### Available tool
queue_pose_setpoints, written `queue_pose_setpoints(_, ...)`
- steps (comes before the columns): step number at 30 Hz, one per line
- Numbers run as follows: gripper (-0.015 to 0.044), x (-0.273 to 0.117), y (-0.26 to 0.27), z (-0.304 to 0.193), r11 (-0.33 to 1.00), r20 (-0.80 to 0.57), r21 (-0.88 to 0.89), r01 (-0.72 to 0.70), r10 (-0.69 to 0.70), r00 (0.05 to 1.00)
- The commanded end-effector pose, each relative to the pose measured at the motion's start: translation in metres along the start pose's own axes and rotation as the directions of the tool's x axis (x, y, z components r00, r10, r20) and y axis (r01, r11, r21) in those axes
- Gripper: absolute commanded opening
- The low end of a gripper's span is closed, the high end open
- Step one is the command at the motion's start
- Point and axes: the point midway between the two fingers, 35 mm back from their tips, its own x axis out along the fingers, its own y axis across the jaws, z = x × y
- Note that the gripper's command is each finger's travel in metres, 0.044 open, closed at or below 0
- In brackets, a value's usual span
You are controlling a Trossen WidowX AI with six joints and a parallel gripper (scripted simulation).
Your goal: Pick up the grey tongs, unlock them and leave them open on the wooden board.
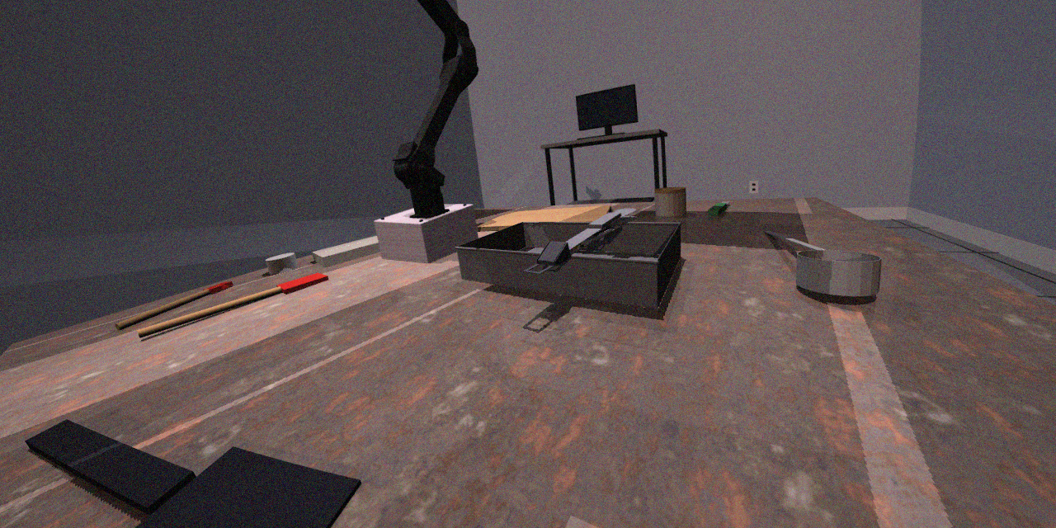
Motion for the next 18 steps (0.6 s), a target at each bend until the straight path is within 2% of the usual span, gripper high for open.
queue_pose_setpoints(1,0.0260,-0.006,0.060,-0.038,0.973,-0.074,0.163,-0.163,0.177,0.981)
queue_pose_setpoints(9,0.0260,-0.047,0.162,-0.079,0.806,-0.150,0.467,-0.364,0.478,0.866)
queue_pose_setpoints(18,0.0260,-0.106,0.237,-0.090,0.590,-0.152,0.682,-0.433,0.692,0.705)
